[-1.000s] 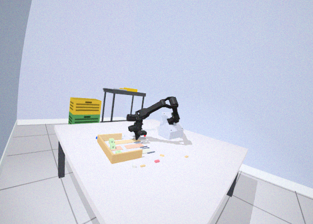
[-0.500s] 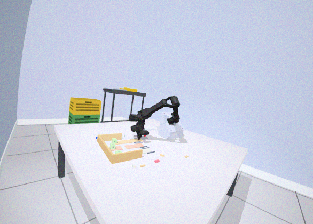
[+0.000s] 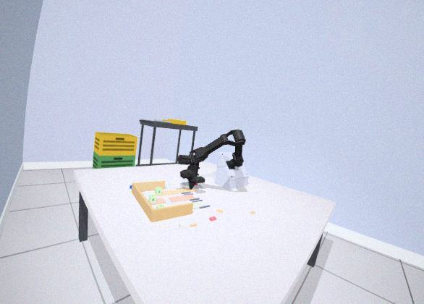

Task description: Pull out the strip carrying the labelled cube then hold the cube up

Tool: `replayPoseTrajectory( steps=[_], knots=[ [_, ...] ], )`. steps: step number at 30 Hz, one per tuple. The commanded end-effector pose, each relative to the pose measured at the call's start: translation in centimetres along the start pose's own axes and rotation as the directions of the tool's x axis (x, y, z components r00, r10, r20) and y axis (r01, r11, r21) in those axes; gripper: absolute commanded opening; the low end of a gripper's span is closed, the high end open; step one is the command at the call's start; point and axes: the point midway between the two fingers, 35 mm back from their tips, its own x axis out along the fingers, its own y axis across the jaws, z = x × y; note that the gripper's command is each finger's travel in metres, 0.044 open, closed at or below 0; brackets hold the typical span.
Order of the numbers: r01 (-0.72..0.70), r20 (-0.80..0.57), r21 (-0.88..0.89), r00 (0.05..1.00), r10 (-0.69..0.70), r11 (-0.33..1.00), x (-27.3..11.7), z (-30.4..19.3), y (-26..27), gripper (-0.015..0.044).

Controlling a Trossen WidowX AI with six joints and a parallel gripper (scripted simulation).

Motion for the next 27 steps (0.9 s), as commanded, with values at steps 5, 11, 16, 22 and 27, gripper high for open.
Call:
replayPoseTrajectory(
  steps=[5,11,16,22,27],
  knots=[
    [-0.001,-0.027,0.007,1.000,0.001,1.000,0.5,-2.2,0.0,0.0000],
    [-0.001,-0.027,0.008,1.000,0.001,1.000,0.5,-3.0,0.0,0.0000],
    [-0.001,-0.028,0.008,1.000,0.001,1.000,0.5,-3.7,0.0,0.0000],
    [-0.001,-0.028,0.008,1.000,0.001,1.000,0.5,-4.5,0.0,0.0000],
    [-0.001,-0.028,0.009,1.000,0.001,1.000,0.5,-5.1,0.0,0.0000]
  ],
)
